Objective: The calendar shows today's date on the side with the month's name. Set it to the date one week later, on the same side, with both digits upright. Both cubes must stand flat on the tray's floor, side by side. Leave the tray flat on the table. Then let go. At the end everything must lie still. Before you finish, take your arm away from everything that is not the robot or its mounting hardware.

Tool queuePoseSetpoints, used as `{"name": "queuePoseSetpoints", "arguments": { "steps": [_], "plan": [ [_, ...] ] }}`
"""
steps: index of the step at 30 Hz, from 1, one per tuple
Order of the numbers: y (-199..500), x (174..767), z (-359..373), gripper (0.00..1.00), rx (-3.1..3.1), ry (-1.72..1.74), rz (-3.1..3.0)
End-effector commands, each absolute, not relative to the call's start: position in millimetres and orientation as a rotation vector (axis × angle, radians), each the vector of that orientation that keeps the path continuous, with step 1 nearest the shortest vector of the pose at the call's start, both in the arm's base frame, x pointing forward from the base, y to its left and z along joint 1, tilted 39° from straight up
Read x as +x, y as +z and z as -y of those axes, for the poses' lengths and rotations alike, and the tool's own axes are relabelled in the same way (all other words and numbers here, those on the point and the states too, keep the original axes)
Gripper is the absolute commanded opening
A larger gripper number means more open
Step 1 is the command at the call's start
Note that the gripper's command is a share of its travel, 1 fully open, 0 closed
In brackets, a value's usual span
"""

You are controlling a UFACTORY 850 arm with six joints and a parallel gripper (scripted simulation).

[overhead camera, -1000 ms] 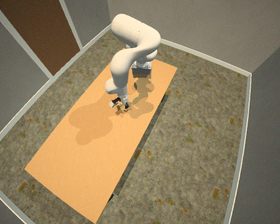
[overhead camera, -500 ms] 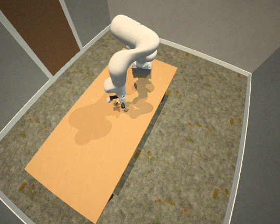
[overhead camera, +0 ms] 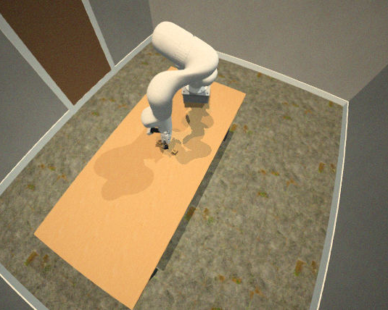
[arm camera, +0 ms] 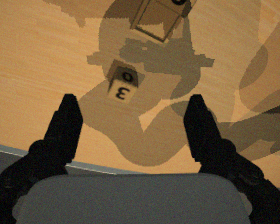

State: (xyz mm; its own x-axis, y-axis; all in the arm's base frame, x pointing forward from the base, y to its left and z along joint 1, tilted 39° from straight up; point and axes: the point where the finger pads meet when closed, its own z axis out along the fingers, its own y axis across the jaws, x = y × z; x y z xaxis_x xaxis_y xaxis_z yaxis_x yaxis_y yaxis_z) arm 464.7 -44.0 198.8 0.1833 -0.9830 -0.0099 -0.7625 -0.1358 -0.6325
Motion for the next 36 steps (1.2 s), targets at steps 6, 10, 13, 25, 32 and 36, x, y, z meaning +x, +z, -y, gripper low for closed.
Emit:
{"name": "queuePoseSetpoints", "arguments": {
  "steps": [6, 10, 13, 25, 32, 36],
  "plan": [
    [195.7, 463.8, 55.0, 1.0, -1.692, -0.421, -1.861],
    [194.4, 463.3, 59.0, 1.0, -1.589, -0.379, -1.938],
    [193.3, 462.8, 62.3, 1.0, -1.5, -0.344, -1.998],
    [189.4, 460.7, 73.8, 1.0, -1.173, -0.216, -2.184],
    [186.9, 459.2, 80.8, 1.0, -0.961, -0.135, -2.277],
    [185.8, 458.4, 84.1, 1.0, -0.858, -0.097, -2.315]
  ]
}}
